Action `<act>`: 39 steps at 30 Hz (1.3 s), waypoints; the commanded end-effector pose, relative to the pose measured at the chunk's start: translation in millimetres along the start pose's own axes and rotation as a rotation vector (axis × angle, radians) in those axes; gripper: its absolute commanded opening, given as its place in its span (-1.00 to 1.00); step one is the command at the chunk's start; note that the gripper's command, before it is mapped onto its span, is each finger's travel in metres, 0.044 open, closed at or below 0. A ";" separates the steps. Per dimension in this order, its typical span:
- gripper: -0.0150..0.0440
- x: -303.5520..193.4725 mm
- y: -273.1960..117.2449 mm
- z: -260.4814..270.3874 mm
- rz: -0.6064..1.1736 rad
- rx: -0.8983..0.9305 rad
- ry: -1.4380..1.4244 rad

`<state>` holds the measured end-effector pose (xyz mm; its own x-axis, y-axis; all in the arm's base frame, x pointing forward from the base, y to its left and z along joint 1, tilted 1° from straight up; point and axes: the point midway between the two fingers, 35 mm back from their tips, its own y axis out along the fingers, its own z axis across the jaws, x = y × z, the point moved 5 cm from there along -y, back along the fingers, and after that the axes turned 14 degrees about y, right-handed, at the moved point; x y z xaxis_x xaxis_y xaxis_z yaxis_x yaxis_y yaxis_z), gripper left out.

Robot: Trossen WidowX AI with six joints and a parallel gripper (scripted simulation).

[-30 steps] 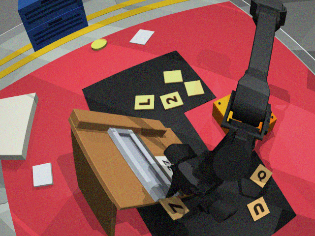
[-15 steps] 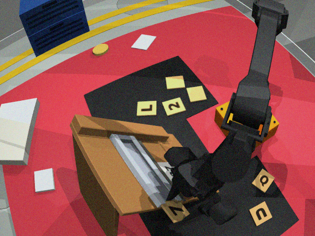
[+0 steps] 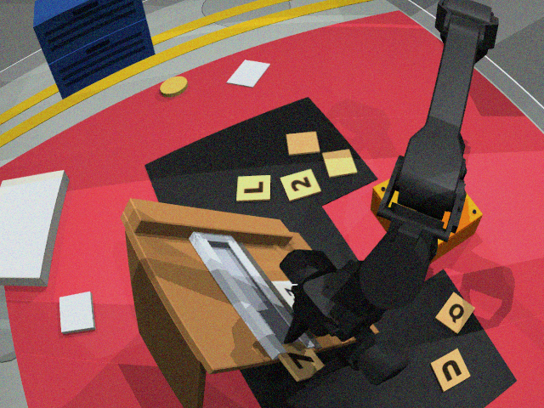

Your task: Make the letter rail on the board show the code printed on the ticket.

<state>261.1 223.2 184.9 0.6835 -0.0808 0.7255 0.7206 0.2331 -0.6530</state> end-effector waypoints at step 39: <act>-0.49 4.7 0.5 -20.5 0.003 0.000 -0.008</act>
<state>266.9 204.5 184.4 0.6832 -0.0788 0.7259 0.7208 0.2314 -0.6533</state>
